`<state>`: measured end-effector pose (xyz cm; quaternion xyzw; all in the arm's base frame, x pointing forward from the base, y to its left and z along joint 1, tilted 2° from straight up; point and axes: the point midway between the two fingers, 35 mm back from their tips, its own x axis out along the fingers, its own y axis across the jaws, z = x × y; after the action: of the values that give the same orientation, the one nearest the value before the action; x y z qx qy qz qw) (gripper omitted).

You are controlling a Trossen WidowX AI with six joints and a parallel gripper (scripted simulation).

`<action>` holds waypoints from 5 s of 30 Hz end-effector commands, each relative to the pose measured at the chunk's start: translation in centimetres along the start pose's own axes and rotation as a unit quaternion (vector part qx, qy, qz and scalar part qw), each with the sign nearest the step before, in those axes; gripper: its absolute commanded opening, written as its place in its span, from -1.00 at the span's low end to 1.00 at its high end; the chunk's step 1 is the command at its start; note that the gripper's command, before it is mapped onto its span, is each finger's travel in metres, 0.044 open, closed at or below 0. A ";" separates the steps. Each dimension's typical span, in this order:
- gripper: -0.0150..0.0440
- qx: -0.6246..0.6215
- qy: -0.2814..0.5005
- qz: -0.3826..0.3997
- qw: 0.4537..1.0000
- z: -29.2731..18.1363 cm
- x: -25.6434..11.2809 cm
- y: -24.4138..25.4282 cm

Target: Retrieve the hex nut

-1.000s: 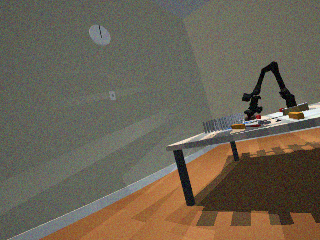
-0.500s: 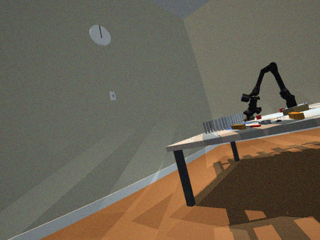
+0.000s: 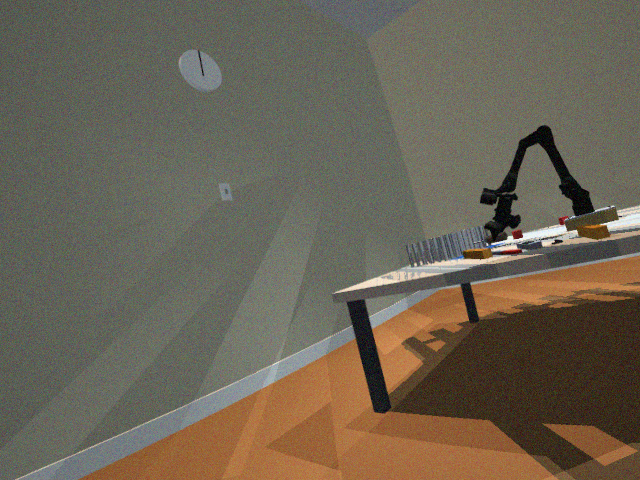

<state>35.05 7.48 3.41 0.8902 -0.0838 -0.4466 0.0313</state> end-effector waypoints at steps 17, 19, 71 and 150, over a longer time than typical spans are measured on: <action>-0.49 0.000 0.004 -0.003 1.000 -1.5 0.7 -0.1; -0.49 0.000 0.004 -0.003 1.000 -1.6 0.8 -0.1; -0.49 0.000 0.007 -0.003 1.000 -4.5 2.7 -0.1; -0.49 0.002 0.005 -0.002 1.000 -1.9 1.8 -0.1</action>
<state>37.71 7.30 2.74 0.8901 -0.0793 -0.4476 0.0311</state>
